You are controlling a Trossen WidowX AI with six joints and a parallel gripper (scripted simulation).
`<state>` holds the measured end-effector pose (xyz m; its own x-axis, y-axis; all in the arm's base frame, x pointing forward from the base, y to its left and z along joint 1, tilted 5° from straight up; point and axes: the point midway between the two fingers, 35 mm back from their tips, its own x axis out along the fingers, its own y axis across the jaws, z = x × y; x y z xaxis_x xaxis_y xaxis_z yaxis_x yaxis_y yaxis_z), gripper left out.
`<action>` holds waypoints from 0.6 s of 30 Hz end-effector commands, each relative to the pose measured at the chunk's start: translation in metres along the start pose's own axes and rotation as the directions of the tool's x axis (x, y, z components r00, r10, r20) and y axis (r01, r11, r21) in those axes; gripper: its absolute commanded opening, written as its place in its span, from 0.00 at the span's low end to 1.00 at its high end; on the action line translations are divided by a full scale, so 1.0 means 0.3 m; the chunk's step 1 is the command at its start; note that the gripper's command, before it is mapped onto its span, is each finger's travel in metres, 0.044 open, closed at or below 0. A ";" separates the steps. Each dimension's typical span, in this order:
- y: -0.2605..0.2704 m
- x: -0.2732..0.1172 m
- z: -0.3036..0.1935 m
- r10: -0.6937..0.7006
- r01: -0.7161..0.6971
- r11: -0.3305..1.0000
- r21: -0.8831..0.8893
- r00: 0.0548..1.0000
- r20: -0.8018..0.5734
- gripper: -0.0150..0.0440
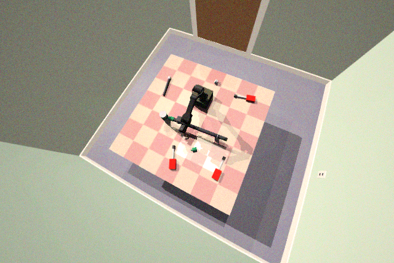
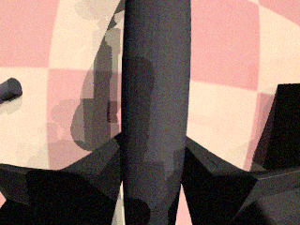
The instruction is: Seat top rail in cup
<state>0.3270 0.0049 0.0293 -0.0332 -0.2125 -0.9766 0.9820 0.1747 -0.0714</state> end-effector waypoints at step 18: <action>0.012 -0.006 0.048 0.008 -0.008 1.000 0.002 1.000 0.014 0.25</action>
<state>0.3288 -0.0022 0.0289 -0.0374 -0.2125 -0.9765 0.9813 0.1766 -0.0760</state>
